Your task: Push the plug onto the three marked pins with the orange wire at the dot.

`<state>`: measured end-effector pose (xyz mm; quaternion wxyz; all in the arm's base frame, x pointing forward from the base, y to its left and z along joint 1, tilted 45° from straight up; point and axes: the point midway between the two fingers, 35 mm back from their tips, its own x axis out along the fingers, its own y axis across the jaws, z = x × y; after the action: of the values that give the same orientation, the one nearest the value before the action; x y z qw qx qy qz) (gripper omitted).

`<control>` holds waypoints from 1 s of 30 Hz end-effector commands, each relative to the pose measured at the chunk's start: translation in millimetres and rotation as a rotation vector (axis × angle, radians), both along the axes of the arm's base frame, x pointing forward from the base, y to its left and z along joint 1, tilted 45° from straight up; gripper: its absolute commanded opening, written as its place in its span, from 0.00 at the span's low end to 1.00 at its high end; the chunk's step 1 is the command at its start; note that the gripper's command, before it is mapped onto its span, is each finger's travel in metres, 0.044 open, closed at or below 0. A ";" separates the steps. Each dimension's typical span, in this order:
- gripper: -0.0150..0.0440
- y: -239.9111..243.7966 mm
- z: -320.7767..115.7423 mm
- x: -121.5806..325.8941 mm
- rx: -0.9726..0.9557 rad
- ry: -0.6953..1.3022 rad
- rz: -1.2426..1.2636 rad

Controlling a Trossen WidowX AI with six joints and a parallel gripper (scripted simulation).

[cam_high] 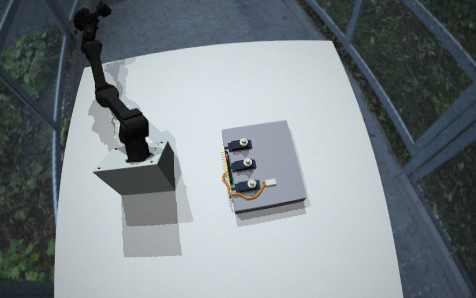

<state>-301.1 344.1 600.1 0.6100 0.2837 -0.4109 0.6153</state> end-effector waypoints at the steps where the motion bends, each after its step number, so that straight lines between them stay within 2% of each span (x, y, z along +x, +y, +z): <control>1: 0.89 -0.6 0.4 0.2 0.001 0.000 -0.001; 11: 0.45 -40.8 27.3 19.3 0.084 0.011 -0.052; 30: 0.45 -168.0 85.4 109.3 0.308 0.108 -0.271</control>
<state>-209.6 197.4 678.0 0.6512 0.3392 -0.4951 0.4644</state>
